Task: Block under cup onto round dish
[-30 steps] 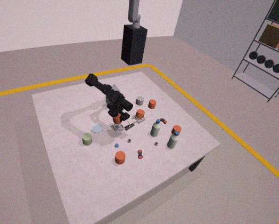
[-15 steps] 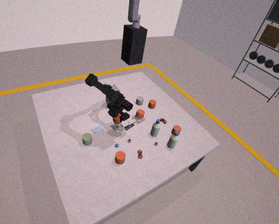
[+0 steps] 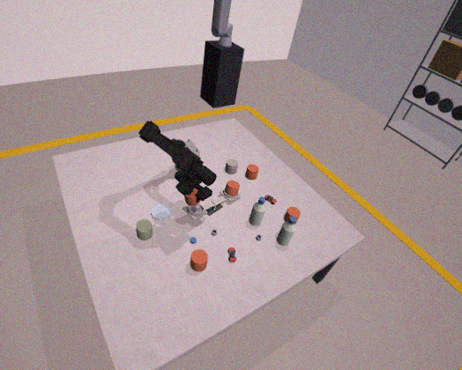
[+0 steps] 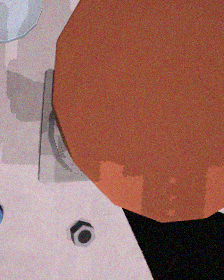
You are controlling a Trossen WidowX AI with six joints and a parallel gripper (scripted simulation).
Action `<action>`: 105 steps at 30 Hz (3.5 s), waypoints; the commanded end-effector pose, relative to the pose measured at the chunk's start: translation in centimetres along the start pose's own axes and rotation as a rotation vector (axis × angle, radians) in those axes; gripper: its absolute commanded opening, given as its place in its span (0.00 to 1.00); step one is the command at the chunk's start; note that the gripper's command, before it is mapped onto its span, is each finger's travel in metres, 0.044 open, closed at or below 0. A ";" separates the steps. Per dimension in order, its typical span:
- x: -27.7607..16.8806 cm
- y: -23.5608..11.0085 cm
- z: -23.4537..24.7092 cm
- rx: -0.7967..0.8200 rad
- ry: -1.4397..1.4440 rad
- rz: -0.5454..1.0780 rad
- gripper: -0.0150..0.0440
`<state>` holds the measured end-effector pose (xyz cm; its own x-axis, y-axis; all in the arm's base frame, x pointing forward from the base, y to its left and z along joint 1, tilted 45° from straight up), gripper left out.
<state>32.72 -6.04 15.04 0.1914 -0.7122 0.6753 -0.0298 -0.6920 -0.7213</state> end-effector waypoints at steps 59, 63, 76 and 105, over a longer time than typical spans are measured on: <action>9.7 12.4 -23.8 -0.002 0.010 -0.035 0.25; 9.8 13.0 -23.8 -0.002 0.010 -0.035 0.25; 9.9 13.7 -23.8 -0.004 0.015 -0.037 0.48; 9.7 7.6 -21.0 0.033 -0.111 -0.027 0.69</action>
<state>12.71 -20.92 19.32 0.2764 -0.6738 0.6853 0.0048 -0.7121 -0.7021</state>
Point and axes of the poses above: the point midway between the two fingers, 35 mm back from their tips, its own y axis out along the fingers, its own z axis across the jaws, x = y × z, the point moved 1 cm from there along -y, back along the fingers
